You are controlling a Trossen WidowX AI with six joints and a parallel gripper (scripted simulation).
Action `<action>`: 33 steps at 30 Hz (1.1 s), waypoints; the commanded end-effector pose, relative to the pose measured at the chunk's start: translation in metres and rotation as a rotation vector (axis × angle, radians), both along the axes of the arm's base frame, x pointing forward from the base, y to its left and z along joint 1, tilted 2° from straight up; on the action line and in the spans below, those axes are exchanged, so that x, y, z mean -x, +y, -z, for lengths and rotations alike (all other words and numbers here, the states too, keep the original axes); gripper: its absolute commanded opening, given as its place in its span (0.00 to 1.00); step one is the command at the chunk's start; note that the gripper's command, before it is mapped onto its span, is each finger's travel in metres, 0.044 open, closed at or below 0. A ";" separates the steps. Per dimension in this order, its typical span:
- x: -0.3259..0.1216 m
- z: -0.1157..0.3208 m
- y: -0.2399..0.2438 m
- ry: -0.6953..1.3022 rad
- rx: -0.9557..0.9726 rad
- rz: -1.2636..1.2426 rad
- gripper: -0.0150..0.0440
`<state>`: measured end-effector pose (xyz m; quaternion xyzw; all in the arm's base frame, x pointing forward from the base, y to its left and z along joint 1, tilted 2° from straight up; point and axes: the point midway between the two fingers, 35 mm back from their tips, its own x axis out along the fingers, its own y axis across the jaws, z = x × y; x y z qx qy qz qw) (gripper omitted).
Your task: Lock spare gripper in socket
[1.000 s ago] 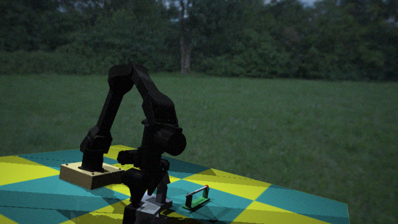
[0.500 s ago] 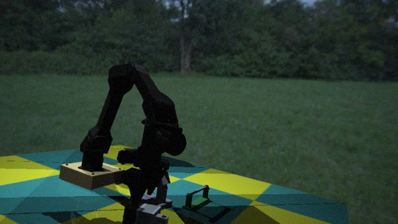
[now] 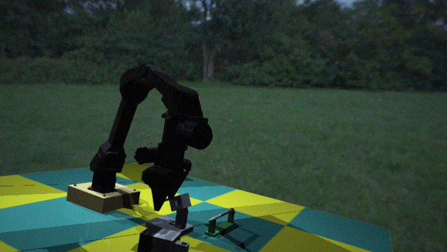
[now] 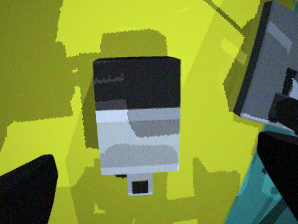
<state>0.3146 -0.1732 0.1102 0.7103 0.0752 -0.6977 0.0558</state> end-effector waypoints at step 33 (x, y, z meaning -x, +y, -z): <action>-0.005 -0.014 -0.003 -0.323 0.542 -2.307 1.00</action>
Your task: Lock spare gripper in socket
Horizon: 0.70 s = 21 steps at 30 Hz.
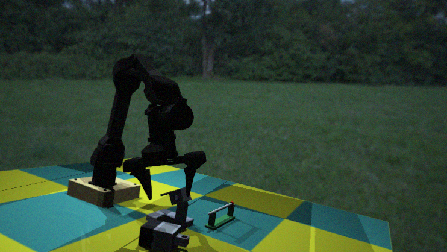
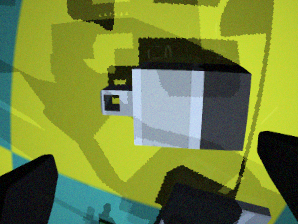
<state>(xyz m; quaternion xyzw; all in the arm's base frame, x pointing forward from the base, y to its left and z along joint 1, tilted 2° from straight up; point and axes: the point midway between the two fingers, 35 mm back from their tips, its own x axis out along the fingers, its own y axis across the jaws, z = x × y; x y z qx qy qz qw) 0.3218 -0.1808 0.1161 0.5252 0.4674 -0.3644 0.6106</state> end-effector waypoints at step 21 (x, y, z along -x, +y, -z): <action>0.004 -0.014 0.004 -0.290 0.617 -1.360 1.00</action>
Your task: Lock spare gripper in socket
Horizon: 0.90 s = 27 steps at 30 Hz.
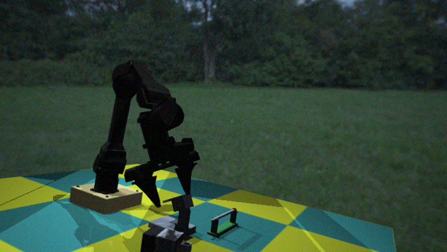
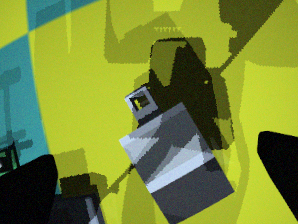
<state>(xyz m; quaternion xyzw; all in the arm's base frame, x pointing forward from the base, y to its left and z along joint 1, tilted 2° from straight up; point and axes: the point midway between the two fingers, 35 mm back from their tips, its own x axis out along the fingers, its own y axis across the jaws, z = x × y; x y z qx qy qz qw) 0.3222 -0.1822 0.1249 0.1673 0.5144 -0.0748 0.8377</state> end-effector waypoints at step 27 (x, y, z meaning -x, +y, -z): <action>0.000 0.060 0.007 -0.110 0.223 -0.410 1.00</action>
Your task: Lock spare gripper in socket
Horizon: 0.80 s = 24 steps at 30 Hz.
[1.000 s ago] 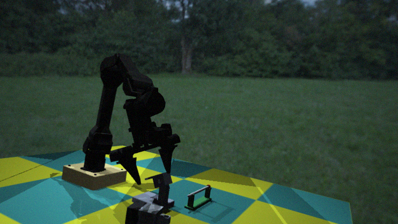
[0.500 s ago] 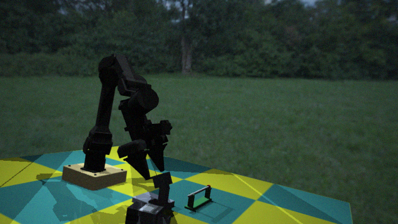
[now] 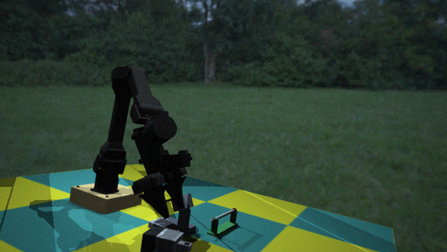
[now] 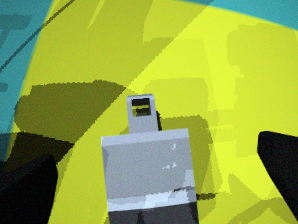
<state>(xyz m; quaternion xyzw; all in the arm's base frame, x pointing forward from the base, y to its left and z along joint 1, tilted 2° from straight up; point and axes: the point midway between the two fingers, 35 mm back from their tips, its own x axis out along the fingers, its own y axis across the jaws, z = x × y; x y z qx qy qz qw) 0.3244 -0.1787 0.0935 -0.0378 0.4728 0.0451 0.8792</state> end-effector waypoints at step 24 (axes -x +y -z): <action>0.000 0.065 0.002 0.017 -0.017 -0.001 1.00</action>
